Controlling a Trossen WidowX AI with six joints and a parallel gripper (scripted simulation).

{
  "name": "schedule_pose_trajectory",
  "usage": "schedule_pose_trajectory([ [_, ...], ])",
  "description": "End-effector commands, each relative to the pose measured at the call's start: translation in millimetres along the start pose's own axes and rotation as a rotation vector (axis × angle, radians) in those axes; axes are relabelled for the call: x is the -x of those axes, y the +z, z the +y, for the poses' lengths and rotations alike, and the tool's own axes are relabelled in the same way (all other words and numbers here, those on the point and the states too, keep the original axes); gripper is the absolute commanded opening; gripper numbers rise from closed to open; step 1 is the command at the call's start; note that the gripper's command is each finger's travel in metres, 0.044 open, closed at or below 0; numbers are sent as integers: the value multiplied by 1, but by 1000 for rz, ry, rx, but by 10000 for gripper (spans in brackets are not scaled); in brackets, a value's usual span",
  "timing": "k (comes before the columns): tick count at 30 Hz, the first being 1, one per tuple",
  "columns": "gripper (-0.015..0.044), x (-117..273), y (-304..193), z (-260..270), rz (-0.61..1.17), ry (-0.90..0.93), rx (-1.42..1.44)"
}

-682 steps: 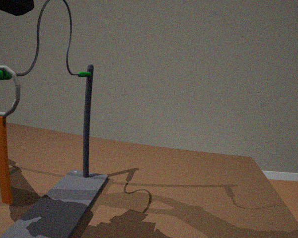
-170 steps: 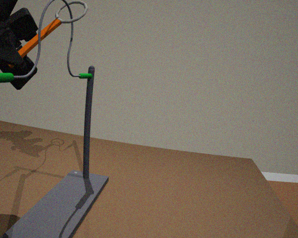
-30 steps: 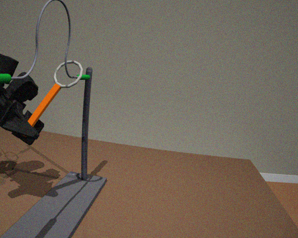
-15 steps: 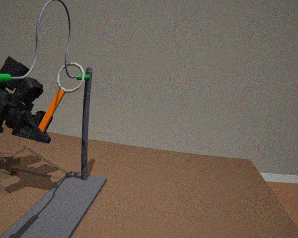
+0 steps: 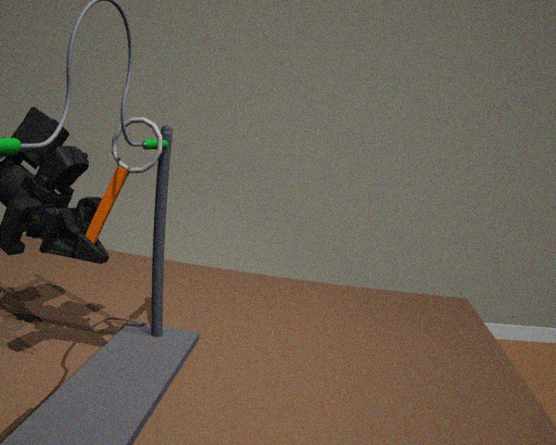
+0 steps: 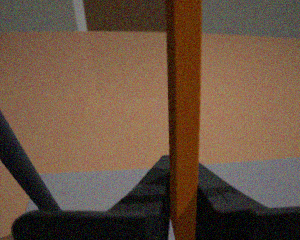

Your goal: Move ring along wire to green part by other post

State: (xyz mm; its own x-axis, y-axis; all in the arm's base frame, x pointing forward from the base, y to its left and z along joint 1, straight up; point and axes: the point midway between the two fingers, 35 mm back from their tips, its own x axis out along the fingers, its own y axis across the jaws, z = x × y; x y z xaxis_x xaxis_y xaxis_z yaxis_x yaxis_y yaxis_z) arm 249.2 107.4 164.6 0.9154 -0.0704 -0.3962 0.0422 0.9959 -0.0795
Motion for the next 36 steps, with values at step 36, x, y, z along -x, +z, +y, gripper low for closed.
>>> schedule_pose_trajectory([
  [36, -150, 5, 2, 44, 2, 13, -40],
])
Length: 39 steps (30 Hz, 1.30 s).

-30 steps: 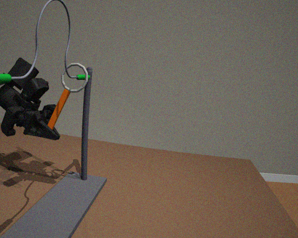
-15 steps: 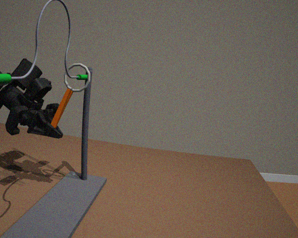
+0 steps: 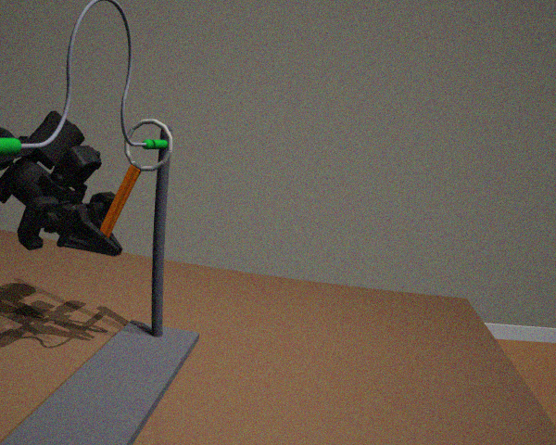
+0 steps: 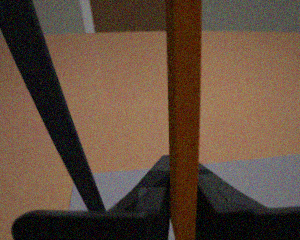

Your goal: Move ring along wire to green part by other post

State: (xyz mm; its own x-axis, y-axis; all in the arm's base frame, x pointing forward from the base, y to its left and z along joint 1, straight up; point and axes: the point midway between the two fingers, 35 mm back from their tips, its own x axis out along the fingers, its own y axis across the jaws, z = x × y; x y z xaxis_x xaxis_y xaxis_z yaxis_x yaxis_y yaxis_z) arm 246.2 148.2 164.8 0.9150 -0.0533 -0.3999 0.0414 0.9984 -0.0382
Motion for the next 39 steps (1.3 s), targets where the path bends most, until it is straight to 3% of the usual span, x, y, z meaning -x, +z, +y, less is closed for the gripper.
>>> schedule_pose_trajectory([
  [1, -150, 0, 1, 4, -1, -4, -2],
  [39, -150, -8, -18, 10, -1, -4, -2],
])
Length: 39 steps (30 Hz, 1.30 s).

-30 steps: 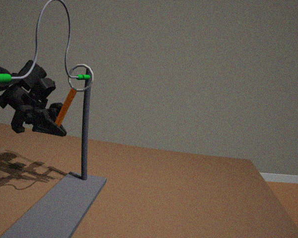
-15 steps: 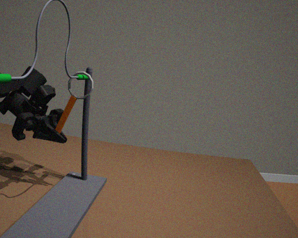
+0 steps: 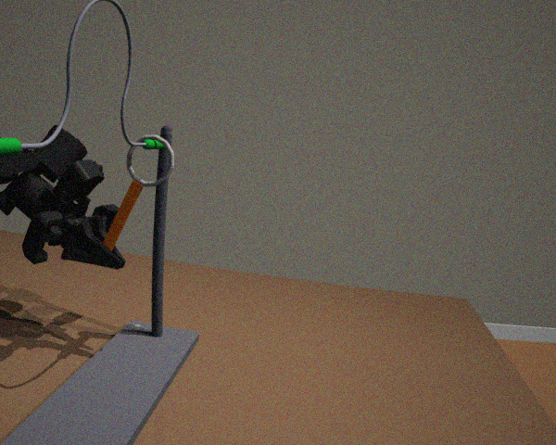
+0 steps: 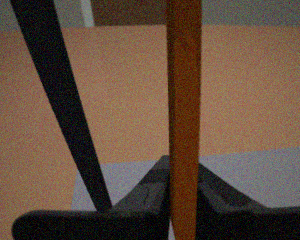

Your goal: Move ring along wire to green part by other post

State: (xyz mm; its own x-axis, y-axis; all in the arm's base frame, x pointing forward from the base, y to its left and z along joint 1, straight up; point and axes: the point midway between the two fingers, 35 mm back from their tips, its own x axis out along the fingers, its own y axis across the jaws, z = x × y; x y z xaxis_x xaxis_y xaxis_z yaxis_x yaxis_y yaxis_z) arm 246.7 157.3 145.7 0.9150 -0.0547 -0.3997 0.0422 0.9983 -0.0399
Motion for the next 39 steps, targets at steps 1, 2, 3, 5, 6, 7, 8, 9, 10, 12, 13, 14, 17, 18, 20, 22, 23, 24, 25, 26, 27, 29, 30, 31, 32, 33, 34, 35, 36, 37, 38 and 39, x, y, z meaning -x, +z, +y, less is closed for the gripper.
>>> schedule_pose_trajectory([
  [1, -150, 0, 0, 0, -1, -2, -4],
  [2, -150, 0, 0, 0, -1, -2, -4],
  [3, -150, 0, 0, 0, -1, -2, -4],
  [5, -150, 0, 0, 0, -1, -2, -4],
  [6, -150, 0, 0, 0, -1, -2, -4],
  [7, -124, 0, 0, 0, 0, 0, 0],
  [8, -97, 0, 0, 0, 0, 0, 0],
  [9, -71, 0, 0, 0, 0, 0, 0],
  [10, -45, 0, 0, 0, 0, 0, 0],
  [12, 7, 0, 0, 0, 0, 0, 0],
  [13, 34, 0, 0, 0, 0, 0, 0],
  [14, 60, 0, 0, 0, 0, 0, 0],
  [17, 139, 0, 0, 0, 1, 0, 0],
  [18, 160, 2, 0, 0, 2, 0, 0],
  [20, 160, 5, -1, 1, 5, -1, -1],
  [22, 160, 10, -2, 2, 8, -2, -3],
  [23, 160, 13, -2, 2, 10, -2, -3],
  [24, 160, 16, -2, 2, 11, -3, -4],
  [25, 160, 19, -2, 2, 12, -3, -4],
  [26, 160, 23, -3, 2, 13, -3, -5],
  [27, 160, 26, -3, 2, 13, -4, -5],
  [29, 160, 32, -3, 2, 12, -4, -5],
  [30, 160, 35, -2, 2, 11, -4, -5],
  [31, 160, 39, -2, 2, 10, -4, -5],
  [32, 160, 42, -2, 1, 8, -4, -5],
  [33, 160, 45, -2, 1, 6, -3, -4],
  [34, 160, 48, -1, 0, 5, -3, -4],
  [35, 160, 49, -1, 0, 3, -3, -4],
  [36, 160, 50, -1, 0, 3, -2, -4],
  [37, 160, 50, -1, 0, 3, -2, -4],
  [38, 160, 50, -1, 0, 3, -2, -4],
  [39, 160, 50, -1, 0, 3, -2, -4],
])
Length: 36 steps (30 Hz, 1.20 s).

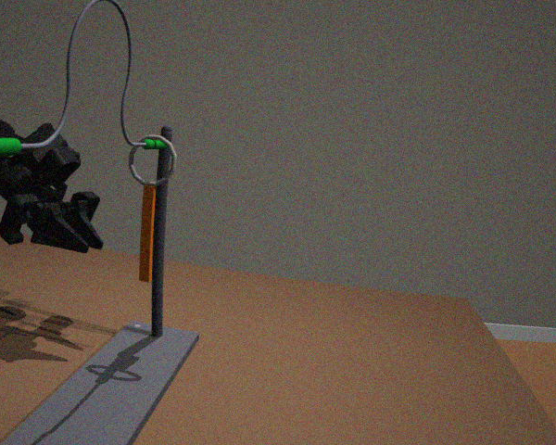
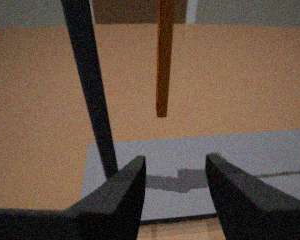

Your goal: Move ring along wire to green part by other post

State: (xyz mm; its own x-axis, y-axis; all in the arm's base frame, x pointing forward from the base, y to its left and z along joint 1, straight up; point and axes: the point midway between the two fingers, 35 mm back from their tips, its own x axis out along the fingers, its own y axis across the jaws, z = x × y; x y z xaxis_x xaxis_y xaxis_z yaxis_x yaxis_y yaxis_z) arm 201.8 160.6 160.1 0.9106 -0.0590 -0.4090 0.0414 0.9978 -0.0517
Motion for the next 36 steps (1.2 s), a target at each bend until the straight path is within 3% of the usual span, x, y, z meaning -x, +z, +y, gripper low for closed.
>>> schedule_pose_trajectory([
  [1, 160, 3, 4, -1, -7, 2, -15],
  [25, 160, 3, 4, -1, -7, 2, -15],
  [32, 344, 46, 1, 0, 1, 1, -9],
  [36, 440, 52, 3, -1, -6, 3, -8],
])
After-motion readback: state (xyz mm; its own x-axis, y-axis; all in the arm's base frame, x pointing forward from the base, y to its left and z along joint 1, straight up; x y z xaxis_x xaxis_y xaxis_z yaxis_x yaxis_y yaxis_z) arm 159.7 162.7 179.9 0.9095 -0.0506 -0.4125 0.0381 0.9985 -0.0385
